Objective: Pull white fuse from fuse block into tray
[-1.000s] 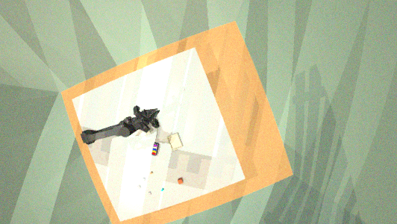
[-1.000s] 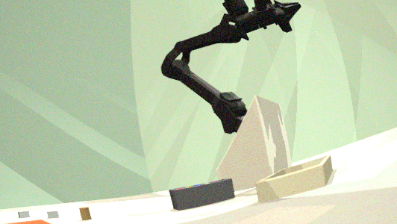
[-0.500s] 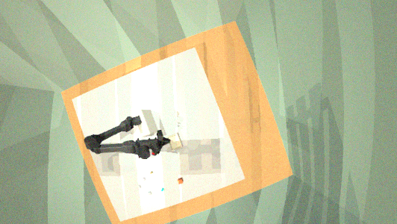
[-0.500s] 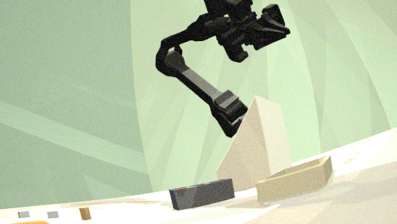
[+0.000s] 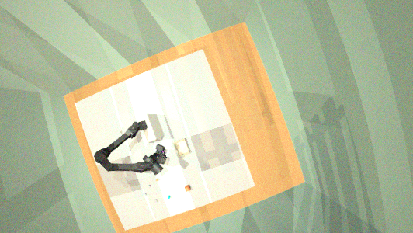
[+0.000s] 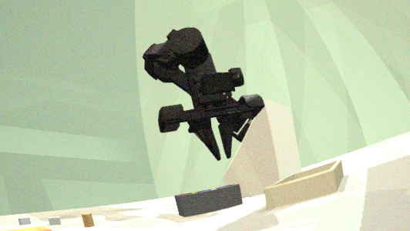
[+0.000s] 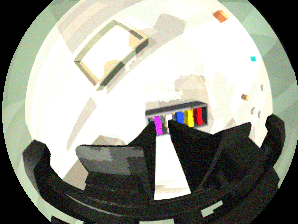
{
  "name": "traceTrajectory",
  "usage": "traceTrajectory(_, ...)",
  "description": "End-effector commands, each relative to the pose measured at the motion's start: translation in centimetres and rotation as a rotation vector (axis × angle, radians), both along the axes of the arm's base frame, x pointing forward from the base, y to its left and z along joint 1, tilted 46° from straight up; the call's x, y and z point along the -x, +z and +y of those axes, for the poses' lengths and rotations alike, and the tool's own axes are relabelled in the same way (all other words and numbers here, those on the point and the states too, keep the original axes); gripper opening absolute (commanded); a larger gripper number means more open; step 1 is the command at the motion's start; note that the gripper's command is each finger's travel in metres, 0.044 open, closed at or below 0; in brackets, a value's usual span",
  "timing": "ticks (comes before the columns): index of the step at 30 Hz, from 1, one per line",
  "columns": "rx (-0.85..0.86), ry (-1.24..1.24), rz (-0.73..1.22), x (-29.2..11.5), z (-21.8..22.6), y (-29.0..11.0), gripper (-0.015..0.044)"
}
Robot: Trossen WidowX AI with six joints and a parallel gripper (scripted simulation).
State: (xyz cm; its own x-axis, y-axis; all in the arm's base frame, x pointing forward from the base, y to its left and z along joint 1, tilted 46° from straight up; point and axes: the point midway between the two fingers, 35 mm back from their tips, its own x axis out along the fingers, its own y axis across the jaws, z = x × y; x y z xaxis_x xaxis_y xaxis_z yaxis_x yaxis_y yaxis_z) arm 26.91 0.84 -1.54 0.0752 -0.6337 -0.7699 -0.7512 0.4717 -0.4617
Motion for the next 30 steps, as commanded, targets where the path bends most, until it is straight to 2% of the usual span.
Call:
traceTrajectory(1,0.109,0.026,0.117,0.3,-2.9,0.8,0.0067)
traceTrajectory(30,0.109,0.026,0.116,-0.3,-4.1,-0.7,0.0067)
